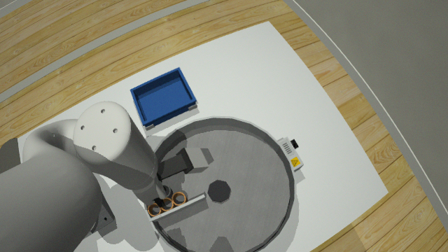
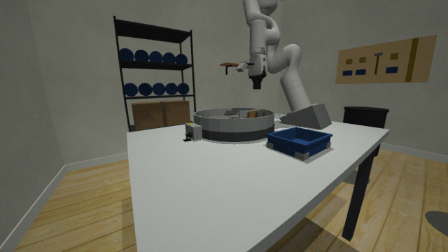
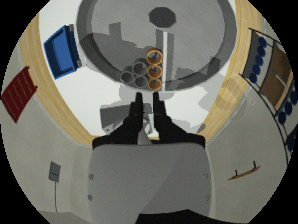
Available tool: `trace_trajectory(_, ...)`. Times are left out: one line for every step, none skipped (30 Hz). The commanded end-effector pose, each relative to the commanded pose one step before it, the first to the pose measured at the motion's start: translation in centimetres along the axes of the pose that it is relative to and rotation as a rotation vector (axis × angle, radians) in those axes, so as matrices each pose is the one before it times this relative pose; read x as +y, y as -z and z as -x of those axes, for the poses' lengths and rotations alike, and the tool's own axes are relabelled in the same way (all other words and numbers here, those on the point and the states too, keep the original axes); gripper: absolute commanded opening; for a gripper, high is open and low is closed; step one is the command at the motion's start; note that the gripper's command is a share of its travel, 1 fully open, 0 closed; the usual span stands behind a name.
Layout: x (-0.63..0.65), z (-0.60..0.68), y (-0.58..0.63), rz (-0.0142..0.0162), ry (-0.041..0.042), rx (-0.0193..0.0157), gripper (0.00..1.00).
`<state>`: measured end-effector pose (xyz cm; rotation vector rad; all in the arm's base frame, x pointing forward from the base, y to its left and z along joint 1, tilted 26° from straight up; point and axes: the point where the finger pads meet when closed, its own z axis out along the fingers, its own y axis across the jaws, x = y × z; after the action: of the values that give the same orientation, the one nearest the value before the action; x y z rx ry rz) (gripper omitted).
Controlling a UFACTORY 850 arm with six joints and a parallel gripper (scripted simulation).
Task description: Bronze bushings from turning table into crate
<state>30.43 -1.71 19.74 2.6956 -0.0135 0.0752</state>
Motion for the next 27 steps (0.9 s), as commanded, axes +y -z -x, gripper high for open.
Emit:
trace_trajectory(-0.009, -0.064, 0.043, -0.00041, -0.00043, 0.00124, 0.15)
trace_trajectory(0.0, 0.0, 0.0, 0.0, 0.0, 0.0, 0.15)
trace_trajectory(0.0, -0.001, -0.003, -0.00001, -0.00008, -0.00028, 0.1)
trace_trajectory(0.002, -0.008, -0.021, -0.00006, -0.00049, -0.00183, 0.1)
trace_trajectory(0.006, -0.021, -0.053, -0.00018, -0.00125, -0.00462, 0.1)
trace_trajectory(0.01, -0.038, -0.096, -0.00037, -0.00224, -0.00832, 0.1)
trace_trajectory(0.013, -0.058, -0.148, -0.00067, -0.0034, -0.01263, 0.1)
trace_trajectory(0.013, -0.081, -0.204, -0.00115, -0.00466, -0.01727, 0.1)
trace_trajectory(0.01, -0.107, -0.264, -0.00186, -0.00593, -0.022, 0.1)
trace_trajectory(0.002, -0.135, -0.325, -0.00284, -0.00718, -0.0266, 0.1)
trace_trajectory(-0.011, -0.166, -0.385, -0.00411, -0.00833, -0.03085, 0.1)
trace_trajectory(0.017, -0.216, -0.421, -0.00318, -0.00996, -0.03615, 0.1)
trace_trajectory(0.029, -0.261, -0.453, -0.00289, -0.01123, -0.0409, 0.1)
trace_trajectory(0.003, -0.174, -0.292, -0.00266, -0.00701, -0.0261, 0.1)
trace_trajectory(-0.005, -0.143, -0.236, -0.00253, -0.00555, -0.02092, 0.1)
trace_trajectory(-0.008, -0.161, -0.267, -0.00297, -0.00624, -0.02353, 0.1)
trace_trajectory(-0.014, -0.172, -0.284, -0.0034, -0.00654, -0.02483, 0.1)
trace_trajectory(0.0, 0.0, 0.0, 0.0, 0.0, 0.0, 0.1)
trace_trajectory(0.0, 0.0, 0.0, 0.0, 0.0, 0.0, 0.1)
trace_trajectory(-0.024, -0.315, -0.547, -0.00623, -0.01256, -0.04732, 0.1)
trace_trajectory(-0.053, -0.326, -0.534, -0.00769, -0.01181, -0.04599, 0.1)
trace_trajectory(-0.012, -0.142, -0.191, -0.00256, -0.0047, -0.01785, 0.1)
trace_trajectory(-0.02, -0.164, -0.219, -0.00326, -0.00527, -0.0204, 0.1)
trace_trajectory(0.012, -0.213, -0.216, -0.00185, -0.00667, -0.02394, 0.1)
trace_trajectory(0.011, -0.233, -0.223, -0.00199, -0.00702, -0.02557, 0.1)
trace_trajectory(0.0, -0.235, -0.223, -0.00253, -0.0068, -0.02566, 0.1)
trace_trajectory(-0.01, -0.235, -0.22, -0.00299, -0.00649, -0.02536, 0.1)
